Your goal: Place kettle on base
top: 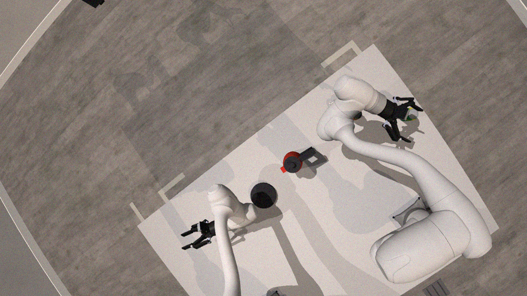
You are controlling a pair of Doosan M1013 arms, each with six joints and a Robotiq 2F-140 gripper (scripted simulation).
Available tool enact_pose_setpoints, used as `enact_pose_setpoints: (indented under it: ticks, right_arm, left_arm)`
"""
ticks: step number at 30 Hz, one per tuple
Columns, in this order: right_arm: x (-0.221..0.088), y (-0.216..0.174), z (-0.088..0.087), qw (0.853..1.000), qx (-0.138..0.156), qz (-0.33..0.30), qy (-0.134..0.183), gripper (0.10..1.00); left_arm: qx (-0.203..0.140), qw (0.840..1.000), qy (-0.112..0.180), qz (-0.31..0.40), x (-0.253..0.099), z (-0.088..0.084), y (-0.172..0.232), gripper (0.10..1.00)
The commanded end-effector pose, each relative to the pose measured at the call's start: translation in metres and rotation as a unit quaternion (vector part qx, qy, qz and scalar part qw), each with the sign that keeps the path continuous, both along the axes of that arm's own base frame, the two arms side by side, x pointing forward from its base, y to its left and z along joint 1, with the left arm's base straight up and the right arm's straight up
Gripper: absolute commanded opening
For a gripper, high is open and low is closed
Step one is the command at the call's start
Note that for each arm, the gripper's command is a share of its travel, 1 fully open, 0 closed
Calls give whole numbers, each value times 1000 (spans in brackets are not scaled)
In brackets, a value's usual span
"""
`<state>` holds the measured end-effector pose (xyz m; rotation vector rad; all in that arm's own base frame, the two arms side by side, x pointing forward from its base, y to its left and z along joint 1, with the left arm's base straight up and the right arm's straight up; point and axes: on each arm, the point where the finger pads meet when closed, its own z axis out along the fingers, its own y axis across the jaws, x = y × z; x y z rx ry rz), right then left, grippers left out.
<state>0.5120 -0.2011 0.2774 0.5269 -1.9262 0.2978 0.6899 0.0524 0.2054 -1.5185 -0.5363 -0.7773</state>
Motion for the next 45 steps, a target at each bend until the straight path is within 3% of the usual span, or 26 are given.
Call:
enact_pose_setpoints:
  ticks: [1, 7, 10, 16, 22, 24, 30, 36, 39, 41, 45]
  right_arm:
    - [-3, -4, 1, 1000, 8, -2, 1, 1000]
    - [-12, -13, 0, 1000, 30, -6, 5, 1000]
    - [-22, -24, 0, 998, 54, -10, 9, 1000]
    - [-52, -52, -1, 992, 124, -21, 16, 1000]
    - [-95, -85, -3, 975, 220, -31, 14, 1000]
    - [-95, -85, -3, 975, 220, -31, 14, 1000]
    - [-151, -117, -6, 943, 332, -33, -4, 1000]
    - [-205, -138, -9, 902, 429, -23, -37, 1000]
    - [-231, -145, -11, 880, 471, -13, -58, 1000]
    - [-231, -145, -11, 880, 471, -13, -58, 1000]
    - [-271, -152, -14, 842, 531, 8, -96, 1000]
  left_arm:
    - [-4, 1000, 4, 4, -1, 1, 2, 522]
    - [-14, 1000, 17, 15, -5, 1, 7, 522]
    - [-26, 999, 31, 27, -9, 0, 12, 522]
    - [-62, 994, 72, 58, -21, -1, 24, 522]
    - [-119, 981, 127, 90, -37, -3, 37, 522]
    - [-119, 981, 127, 90, -37, -3, 37, 522]
    - [-195, 956, 188, 114, -55, -6, 45, 522]
    - [-286, 918, 249, 117, -69, -7, 44, 522]
    - [-334, 895, 275, 108, -74, -5, 40, 522]
    - [-334, 895, 275, 108, -74, -5, 40, 522]
    - [-396, 862, 305, 86, -78, 0, 31, 522]
